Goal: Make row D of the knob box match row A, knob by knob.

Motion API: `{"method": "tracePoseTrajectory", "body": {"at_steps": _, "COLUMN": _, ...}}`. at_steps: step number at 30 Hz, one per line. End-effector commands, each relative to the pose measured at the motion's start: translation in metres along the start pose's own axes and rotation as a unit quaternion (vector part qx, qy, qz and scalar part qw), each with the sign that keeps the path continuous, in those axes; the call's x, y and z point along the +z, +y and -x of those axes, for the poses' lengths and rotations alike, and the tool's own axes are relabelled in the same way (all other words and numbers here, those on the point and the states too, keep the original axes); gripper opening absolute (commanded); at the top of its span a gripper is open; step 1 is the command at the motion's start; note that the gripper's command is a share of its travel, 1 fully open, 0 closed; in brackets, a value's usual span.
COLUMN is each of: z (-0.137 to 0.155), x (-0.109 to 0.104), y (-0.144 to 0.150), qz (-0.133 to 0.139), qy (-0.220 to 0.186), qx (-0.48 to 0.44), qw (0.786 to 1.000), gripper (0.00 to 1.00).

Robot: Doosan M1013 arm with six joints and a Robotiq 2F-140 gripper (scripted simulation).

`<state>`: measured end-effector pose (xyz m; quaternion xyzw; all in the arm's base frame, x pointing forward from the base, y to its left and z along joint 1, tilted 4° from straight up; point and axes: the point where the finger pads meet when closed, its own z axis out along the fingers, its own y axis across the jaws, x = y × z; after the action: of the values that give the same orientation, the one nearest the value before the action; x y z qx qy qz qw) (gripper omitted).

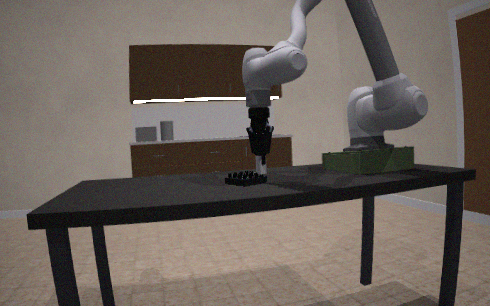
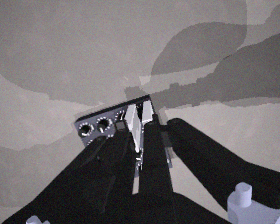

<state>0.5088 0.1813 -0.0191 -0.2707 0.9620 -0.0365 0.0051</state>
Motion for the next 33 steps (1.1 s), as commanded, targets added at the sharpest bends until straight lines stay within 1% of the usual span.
{"method": "tracePoseTrajectory", "body": {"at_steps": 1, "z": -0.0007, "x": 0.0022, "y": 0.0003, "qz": 0.003, "qy": 0.000, "qx": -0.015, "qw": 1.000, "gripper": 0.05}}
{"method": "tracePoseTrajectory", "body": {"at_steps": 28, "z": -0.0007, "x": 0.0022, "y": 0.0003, "qz": 0.003, "qy": 0.000, "qx": -0.029, "qw": 1.000, "gripper": 0.05}}
{"method": "tracePoseTrajectory", "body": {"at_steps": 29, "z": -0.0007, "x": 0.0022, "y": 0.0003, "qz": 0.003, "qy": 0.000, "qx": -0.029, "qw": 1.000, "gripper": 0.12}}
{"method": "tracePoseTrajectory", "body": {"at_steps": 33, "z": -0.0007, "x": 0.0022, "y": 0.0003, "qz": 0.003, "qy": 0.000, "qx": -0.029, "qw": 1.000, "gripper": 0.12}}
